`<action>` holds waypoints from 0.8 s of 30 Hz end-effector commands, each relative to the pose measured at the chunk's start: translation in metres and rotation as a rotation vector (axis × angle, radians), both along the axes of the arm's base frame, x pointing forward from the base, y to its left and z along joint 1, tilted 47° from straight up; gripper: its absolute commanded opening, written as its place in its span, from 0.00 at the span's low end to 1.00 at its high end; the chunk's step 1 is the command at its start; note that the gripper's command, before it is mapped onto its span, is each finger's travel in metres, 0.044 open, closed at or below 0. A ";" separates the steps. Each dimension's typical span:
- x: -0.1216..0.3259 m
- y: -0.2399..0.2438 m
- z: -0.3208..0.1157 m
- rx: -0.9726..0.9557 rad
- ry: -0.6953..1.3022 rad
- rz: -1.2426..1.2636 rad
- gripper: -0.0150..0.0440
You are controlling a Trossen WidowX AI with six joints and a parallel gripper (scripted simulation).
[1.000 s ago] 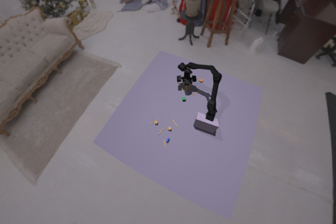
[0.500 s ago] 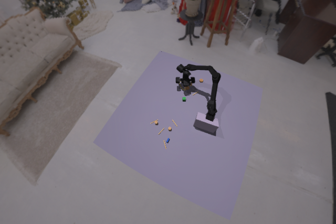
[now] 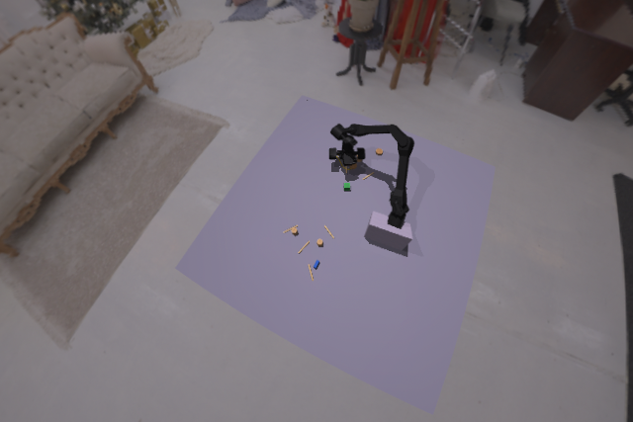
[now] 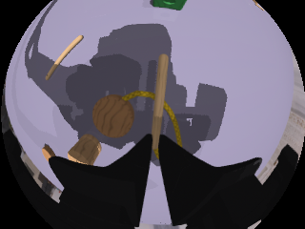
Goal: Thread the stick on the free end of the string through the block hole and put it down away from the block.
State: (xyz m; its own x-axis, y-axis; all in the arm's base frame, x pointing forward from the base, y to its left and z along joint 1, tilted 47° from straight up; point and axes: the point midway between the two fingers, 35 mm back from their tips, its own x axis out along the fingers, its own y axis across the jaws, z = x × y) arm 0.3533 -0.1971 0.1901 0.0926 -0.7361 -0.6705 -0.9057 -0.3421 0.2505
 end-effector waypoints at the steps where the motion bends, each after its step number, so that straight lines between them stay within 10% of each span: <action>1: 0.002 0.000 -0.006 0.005 0.009 0.004 0.25; 24: -0.007 0.014 -0.022 0.006 0.010 0.004 0.25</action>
